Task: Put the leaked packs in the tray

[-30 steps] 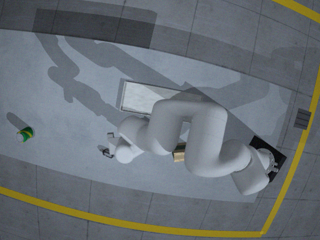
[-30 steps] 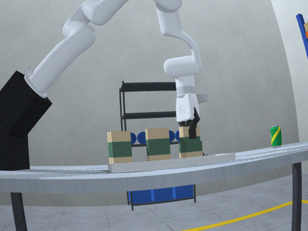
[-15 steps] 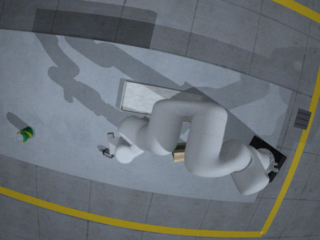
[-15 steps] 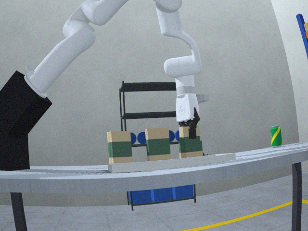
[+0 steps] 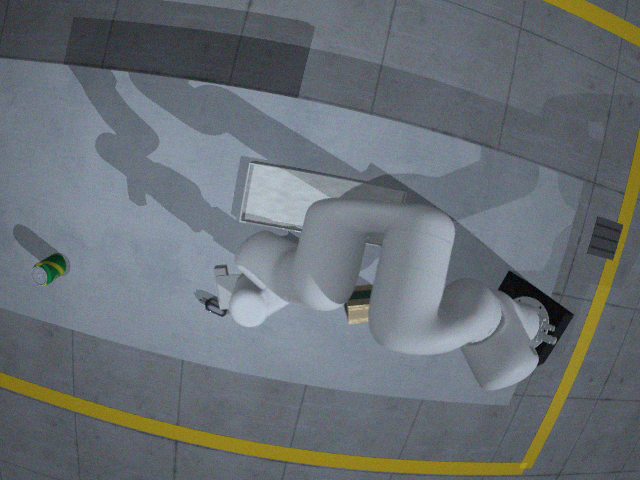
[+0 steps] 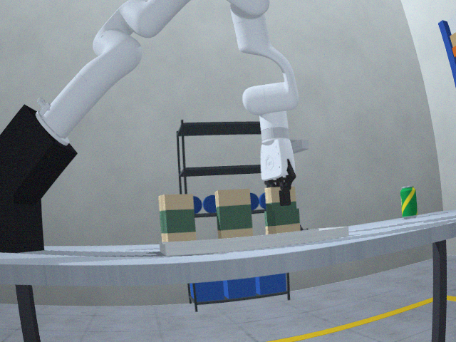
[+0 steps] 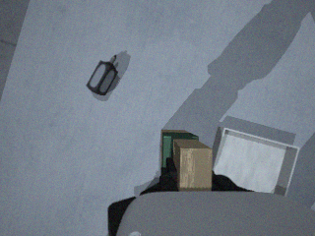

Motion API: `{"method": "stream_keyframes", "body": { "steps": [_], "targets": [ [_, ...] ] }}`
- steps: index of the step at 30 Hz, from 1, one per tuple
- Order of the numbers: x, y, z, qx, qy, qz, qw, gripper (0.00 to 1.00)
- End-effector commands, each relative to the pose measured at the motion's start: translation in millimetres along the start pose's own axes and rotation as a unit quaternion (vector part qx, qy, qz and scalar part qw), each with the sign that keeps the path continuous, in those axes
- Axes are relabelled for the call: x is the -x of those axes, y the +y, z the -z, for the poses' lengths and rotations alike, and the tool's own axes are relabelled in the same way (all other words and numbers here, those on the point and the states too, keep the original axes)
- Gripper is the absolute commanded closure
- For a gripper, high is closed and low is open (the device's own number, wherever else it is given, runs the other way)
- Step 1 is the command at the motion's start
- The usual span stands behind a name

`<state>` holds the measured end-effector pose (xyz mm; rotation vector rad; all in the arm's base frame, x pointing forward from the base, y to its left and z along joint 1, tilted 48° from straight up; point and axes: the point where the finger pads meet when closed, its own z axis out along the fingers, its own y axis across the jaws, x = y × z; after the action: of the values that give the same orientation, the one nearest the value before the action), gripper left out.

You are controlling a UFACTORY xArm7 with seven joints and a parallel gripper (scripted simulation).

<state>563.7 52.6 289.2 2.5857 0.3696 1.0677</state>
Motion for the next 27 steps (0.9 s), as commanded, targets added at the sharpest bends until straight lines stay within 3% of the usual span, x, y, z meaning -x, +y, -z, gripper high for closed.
{"method": "stream_keyframes", "body": {
  "steps": [1,20,27],
  "targets": [
    [-0.6,0.1,1.5,0.0,0.001,0.0,1.0,0.77],
    [-0.6,0.1,49.2,0.0,0.001,0.0,1.0,0.77],
    [-0.5,0.1,55.4,0.0,0.001,0.0,1.0,0.77]
  ]
}}
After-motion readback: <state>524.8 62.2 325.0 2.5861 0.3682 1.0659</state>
